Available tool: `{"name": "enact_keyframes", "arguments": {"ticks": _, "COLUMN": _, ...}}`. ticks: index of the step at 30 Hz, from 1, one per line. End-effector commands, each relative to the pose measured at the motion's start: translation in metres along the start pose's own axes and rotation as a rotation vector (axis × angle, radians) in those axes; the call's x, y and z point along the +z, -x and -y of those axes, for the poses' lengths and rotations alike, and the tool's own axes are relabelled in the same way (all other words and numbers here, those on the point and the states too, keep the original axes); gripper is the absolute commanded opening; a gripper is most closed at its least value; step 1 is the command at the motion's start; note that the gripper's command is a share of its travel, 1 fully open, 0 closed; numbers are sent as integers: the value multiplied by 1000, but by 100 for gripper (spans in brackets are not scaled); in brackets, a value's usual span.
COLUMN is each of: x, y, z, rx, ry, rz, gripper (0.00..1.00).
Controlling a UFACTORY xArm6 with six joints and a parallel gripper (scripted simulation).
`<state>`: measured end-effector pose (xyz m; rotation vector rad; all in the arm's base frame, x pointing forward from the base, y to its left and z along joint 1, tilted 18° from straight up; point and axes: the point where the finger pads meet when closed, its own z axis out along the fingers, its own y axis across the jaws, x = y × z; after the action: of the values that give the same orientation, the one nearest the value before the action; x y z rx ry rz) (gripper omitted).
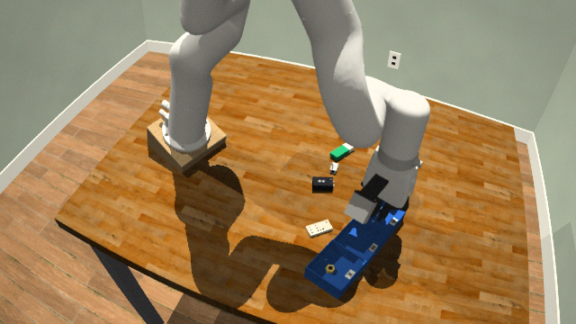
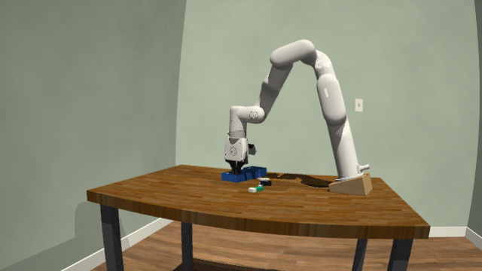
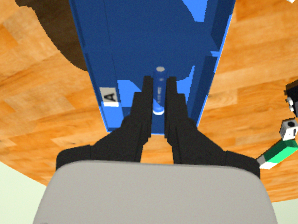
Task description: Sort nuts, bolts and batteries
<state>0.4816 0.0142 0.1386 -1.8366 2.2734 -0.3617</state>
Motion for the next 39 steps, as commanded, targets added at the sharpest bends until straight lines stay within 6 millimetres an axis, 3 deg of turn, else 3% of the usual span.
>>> {"name": "enact_keyframes", "arguments": {"ticks": 1, "x": -1, "y": 0, "z": 1, "rx": 0, "ry": -4, "rz": 1, "gripper": 0}}
{"name": "enact_keyframes", "arguments": {"ticks": 5, "x": -1, "y": 0, "z": 0, "rx": 0, "ry": -4, "rz": 1, "gripper": 0}}
{"name": "enact_keyframes", "arguments": {"ticks": 6, "x": -1, "y": 0, "z": 0, "rx": 0, "ry": -4, "rz": 1, "gripper": 23}}
{"name": "enact_keyframes", "arguments": {"ticks": 23, "x": -1, "y": 0, "z": 0, "rx": 0, "ry": -4, "rz": 1, "gripper": 23}}
{"name": "enact_keyframes", "arguments": {"ticks": 39, "x": -20, "y": 0, "z": 0, "rx": 0, "ry": -4, "rz": 1, "gripper": 23}}
